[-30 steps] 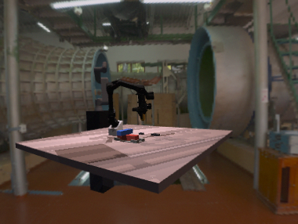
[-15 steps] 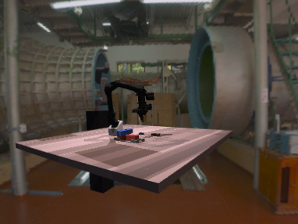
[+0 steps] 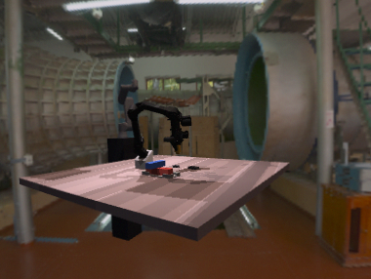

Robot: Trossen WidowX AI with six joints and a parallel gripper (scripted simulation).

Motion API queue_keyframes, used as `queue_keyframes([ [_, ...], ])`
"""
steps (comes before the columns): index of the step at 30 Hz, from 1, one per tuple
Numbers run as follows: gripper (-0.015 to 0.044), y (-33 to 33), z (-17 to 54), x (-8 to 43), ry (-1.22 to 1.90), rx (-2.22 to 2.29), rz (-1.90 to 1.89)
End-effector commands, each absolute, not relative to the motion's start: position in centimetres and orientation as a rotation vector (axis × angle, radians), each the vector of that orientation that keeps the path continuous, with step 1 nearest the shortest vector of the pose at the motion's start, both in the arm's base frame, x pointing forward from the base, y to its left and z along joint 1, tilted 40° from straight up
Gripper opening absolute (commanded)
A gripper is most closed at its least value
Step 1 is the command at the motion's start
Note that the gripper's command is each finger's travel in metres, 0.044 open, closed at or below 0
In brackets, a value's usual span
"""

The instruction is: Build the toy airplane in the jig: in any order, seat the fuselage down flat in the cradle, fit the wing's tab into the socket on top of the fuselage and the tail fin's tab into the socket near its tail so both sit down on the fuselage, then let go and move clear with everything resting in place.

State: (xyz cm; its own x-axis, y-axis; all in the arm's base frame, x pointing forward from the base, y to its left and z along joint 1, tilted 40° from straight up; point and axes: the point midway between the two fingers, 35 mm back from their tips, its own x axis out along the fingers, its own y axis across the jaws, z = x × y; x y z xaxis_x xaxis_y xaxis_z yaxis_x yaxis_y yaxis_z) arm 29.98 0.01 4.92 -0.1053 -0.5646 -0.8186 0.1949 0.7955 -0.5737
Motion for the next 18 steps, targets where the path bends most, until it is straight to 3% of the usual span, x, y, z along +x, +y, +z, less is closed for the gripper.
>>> queue_keyframes([
  [1, 0.0, -0.7, 5.6, 30.4, 1.539, -0.309, -0.653],
  [18, 0.0, -5.3, 7.7, 31.3, 1.536, -0.335, -0.66],
])
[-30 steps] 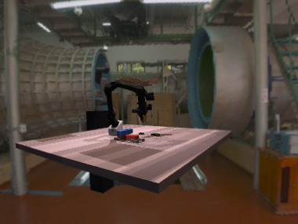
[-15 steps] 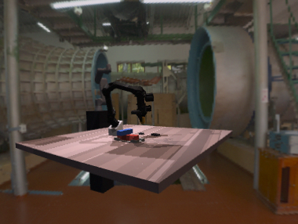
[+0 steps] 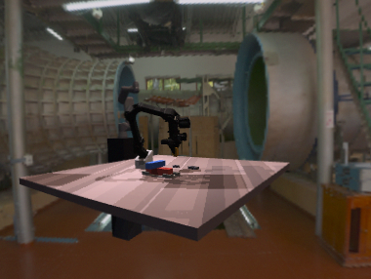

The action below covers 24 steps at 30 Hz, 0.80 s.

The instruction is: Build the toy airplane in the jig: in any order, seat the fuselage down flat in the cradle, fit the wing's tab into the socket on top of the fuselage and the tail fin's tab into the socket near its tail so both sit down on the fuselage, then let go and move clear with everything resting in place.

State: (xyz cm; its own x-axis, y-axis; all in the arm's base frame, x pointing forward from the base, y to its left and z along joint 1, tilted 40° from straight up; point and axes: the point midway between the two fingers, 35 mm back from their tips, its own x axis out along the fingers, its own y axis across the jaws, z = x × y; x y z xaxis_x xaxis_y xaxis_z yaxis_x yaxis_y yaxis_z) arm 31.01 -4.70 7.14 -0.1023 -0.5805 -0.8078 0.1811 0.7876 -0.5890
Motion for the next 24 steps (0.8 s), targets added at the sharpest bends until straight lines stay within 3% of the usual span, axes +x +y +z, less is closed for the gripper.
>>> queue_keyframes([
  [1, 0.0, -5.5, 7.9, 31.3, 1.536, -0.337, -0.661],
  [24, 0.0, -12.0, 11.1, 31.0, 1.544, -0.384, -0.692],
])
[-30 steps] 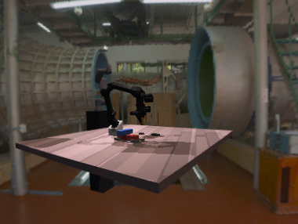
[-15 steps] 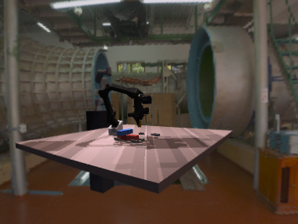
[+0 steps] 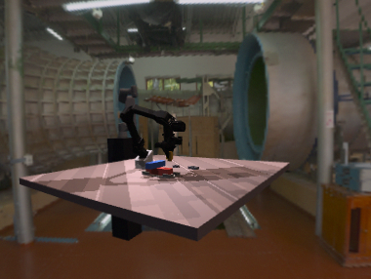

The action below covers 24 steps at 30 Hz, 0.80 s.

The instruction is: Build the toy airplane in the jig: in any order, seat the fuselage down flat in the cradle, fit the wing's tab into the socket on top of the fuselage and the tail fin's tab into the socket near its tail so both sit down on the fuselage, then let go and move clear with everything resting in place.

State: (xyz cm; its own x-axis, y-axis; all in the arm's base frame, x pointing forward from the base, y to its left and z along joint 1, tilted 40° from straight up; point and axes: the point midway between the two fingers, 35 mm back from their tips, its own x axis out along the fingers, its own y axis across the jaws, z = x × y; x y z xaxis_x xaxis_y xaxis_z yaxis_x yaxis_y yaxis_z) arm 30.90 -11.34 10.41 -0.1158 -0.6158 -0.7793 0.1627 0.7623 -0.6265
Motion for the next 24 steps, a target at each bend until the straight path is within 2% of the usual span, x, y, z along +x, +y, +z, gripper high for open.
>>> queue_keyframes([
  [1, 0.0, -12.2, 11.2, 30.9, 1.545, -0.386, -0.694],
  [9, 0.0, -13.8, 12.0, 30.6, 1.55, -0.399, -0.705],
  [12, 0.0066, -13.8, 12.0, 30.5, 1.55, -0.399, -0.705],
  [24, 0.0066, -13.8, 12.0, 30.6, 1.55, -0.399, -0.705],
])
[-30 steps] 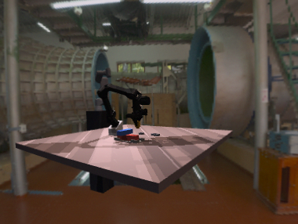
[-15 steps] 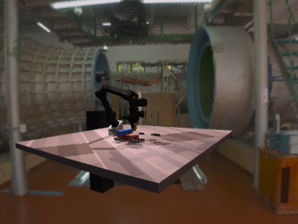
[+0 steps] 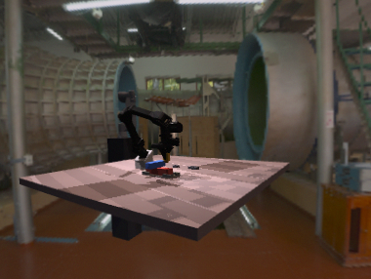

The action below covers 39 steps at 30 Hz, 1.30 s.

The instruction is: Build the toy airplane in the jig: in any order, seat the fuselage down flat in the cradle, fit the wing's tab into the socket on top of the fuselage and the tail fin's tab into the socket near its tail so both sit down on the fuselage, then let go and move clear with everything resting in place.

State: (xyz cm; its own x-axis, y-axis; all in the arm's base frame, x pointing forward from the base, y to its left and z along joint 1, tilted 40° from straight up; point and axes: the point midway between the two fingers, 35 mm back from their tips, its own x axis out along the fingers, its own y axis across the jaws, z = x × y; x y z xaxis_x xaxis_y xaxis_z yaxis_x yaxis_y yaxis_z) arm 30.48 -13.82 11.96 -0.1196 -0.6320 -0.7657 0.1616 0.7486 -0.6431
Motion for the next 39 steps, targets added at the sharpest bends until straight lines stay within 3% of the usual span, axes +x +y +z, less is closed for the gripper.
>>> queue_keyframes([
  [1, 0.0066, -13.8, 12.0, 30.6, 1.55, -0.399, -0.705],
  [34, 0.0078, -16.3, 9.2, 30.1, 1.55, -0.393, -0.709],
  [39, 0.0025, -16.3, 9.2, 30.1, 1.55, -0.393, -0.709],
])
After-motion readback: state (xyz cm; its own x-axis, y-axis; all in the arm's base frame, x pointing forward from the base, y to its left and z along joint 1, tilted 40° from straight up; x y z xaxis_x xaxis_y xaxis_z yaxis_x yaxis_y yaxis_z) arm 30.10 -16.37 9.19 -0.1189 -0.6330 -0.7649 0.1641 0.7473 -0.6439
